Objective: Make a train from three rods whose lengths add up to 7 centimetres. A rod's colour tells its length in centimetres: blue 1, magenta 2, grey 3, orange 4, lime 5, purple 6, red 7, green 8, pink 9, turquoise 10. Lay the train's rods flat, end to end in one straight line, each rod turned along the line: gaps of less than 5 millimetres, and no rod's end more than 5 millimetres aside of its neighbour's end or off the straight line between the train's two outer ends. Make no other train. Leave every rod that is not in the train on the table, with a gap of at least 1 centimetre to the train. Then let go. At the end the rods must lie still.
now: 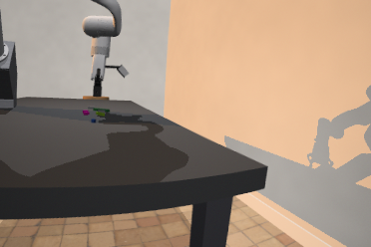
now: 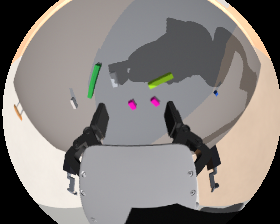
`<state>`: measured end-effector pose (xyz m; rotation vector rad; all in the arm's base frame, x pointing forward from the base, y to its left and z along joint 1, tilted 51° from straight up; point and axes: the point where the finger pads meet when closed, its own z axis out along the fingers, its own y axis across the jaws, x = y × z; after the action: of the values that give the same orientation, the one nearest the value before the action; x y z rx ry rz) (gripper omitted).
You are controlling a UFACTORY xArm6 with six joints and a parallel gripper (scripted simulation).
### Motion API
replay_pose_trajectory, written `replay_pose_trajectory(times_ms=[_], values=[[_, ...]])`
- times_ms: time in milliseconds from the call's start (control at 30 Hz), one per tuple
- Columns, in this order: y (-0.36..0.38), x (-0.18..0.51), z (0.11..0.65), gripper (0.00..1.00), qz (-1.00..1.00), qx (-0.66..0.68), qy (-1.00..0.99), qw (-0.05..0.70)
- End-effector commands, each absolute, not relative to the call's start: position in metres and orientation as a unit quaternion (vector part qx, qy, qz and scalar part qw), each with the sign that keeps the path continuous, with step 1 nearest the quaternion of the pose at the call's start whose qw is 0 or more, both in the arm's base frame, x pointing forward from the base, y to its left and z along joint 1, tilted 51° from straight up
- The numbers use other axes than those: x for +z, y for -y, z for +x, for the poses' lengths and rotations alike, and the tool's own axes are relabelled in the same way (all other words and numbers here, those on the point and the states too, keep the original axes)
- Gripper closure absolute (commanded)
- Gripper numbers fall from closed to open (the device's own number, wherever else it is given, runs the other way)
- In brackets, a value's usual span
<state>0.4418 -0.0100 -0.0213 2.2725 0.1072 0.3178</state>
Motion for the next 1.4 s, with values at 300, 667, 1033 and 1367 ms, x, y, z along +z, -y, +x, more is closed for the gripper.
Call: replay_pose_trajectory(times_ms=[300, 667, 1033, 1367], values=[[0.015, -0.012, 0.445, 0.00, 0.899, 0.101, -0.100, 0.415], [0.032, 0.010, 0.448, 0.00, 0.871, 0.030, -0.247, 0.423], [0.049, 0.032, 0.450, 0.00, 0.817, -0.043, -0.393, 0.419], [0.065, 0.051, 0.450, 0.00, 0.752, -0.103, -0.507, 0.408]])
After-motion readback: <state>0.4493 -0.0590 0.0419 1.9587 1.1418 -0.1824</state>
